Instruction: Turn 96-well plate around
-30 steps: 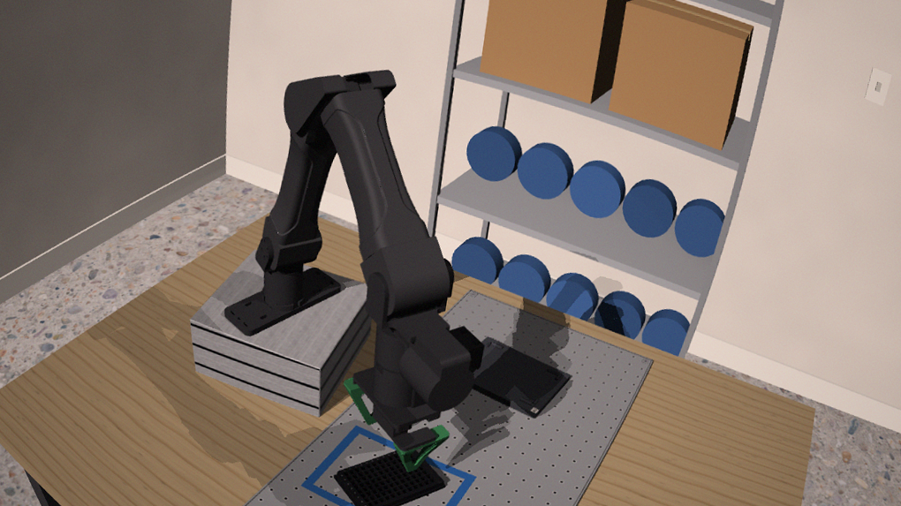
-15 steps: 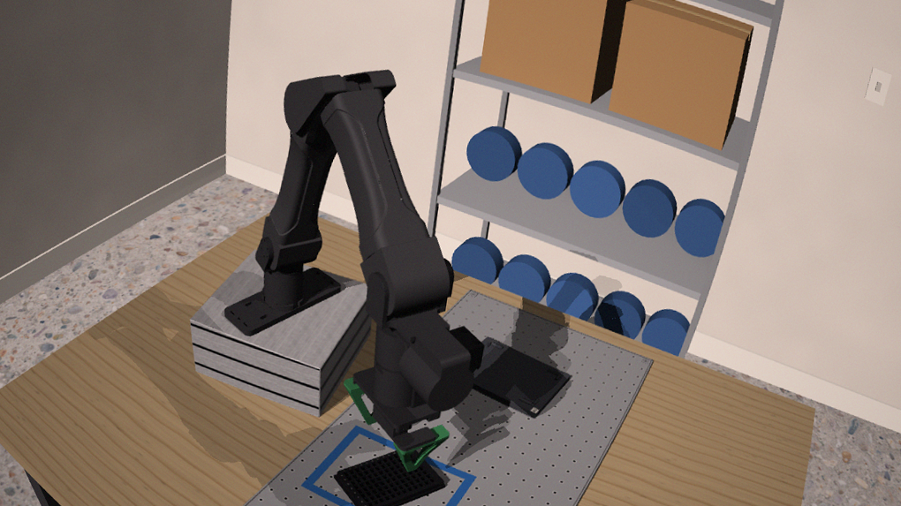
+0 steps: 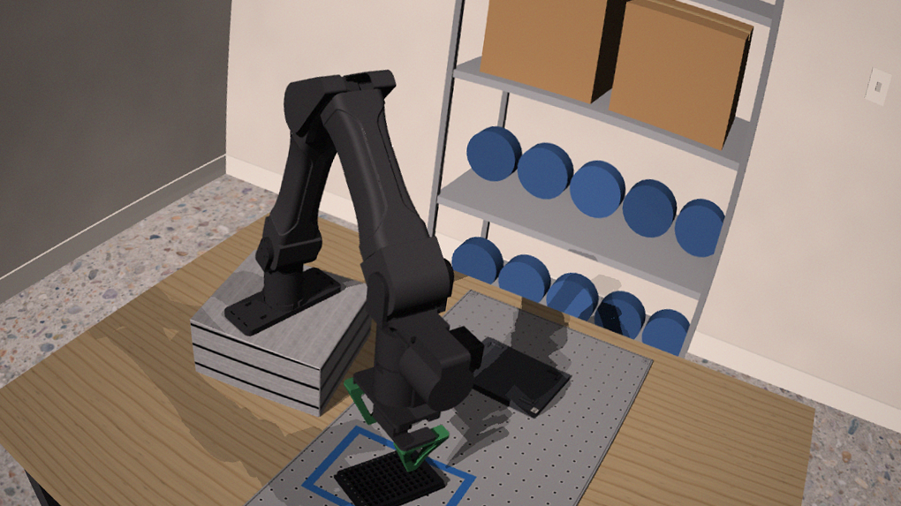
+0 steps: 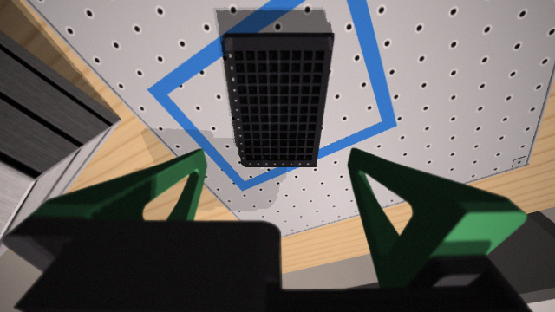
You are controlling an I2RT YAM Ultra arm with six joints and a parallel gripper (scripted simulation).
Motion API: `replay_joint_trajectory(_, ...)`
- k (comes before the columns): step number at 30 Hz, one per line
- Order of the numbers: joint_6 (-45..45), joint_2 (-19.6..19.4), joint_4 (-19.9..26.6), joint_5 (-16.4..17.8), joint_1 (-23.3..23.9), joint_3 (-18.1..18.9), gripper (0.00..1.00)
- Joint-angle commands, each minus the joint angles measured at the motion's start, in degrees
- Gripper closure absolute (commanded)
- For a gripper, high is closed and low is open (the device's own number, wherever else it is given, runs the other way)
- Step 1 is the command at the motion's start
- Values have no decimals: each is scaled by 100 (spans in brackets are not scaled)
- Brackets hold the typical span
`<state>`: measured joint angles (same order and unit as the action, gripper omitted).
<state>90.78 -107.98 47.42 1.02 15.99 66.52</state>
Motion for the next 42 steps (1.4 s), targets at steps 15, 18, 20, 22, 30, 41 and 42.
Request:
replay_joint_trajectory(15, 5, 65, 3, 24, 4, 34, 0)
replay_joint_trajectory(18, 5, 65, 3, 24, 4, 34, 0)
replay_joint_trajectory(20, 5, 65, 3, 24, 4, 34, 0)
replay_joint_trajectory(22, 5, 65, 3, 24, 4, 34, 0)
replay_joint_trajectory(30, 5, 65, 3, 24, 4, 34, 0)
replay_joint_trajectory(41, -949, 66, 4, 24, 5, 34, 0)
replay_joint_trajectory(42, -1140, 66, 4, 24, 5, 34, 0)
